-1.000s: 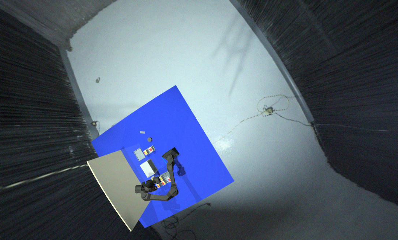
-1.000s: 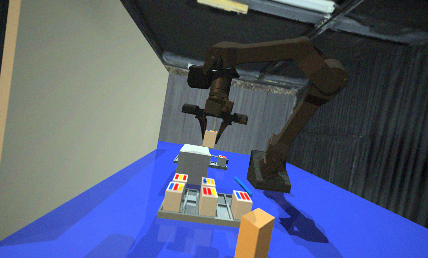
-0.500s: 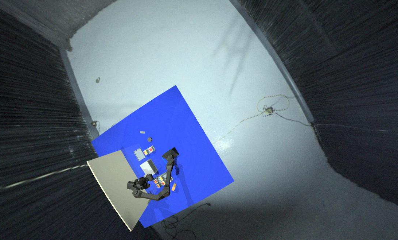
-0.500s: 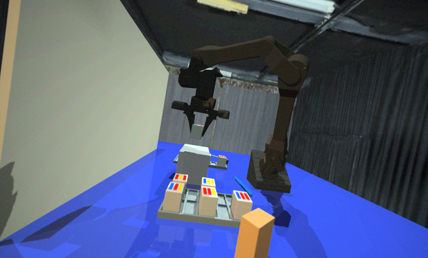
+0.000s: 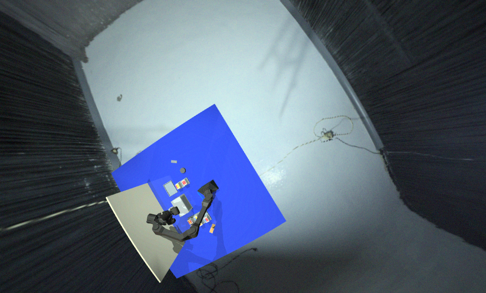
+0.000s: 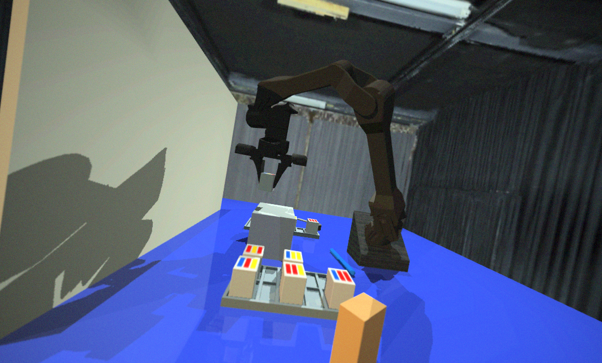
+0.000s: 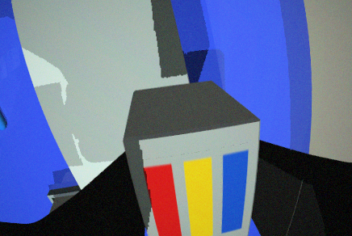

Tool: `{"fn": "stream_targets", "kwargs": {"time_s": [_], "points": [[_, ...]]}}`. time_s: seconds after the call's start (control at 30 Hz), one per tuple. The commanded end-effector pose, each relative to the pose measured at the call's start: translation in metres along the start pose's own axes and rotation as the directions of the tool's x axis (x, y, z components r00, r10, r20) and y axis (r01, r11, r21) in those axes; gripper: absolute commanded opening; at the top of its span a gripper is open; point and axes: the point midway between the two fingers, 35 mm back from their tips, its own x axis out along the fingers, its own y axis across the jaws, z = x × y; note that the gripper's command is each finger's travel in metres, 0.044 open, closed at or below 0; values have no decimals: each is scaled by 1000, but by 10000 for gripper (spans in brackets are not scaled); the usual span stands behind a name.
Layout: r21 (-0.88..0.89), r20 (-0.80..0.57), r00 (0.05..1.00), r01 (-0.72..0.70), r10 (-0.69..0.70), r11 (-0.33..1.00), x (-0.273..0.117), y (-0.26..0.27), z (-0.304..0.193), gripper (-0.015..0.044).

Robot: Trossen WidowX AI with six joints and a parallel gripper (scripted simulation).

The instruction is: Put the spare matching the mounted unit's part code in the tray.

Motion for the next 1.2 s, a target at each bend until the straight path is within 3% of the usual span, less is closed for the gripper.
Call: {"fn": "stream_targets", "kwargs": {"time_s": [0.0, 0.93, 1.17], "points": [[-6, -2, 1000, -5, 5, 1000, 3, -7, -18, 0], [-44, 26, 1000, -11, 12, 999, 42, -29, -161, 0], [-45, 27, 1000, -11, 12, 999, 44, -29, -164, 0]]}}
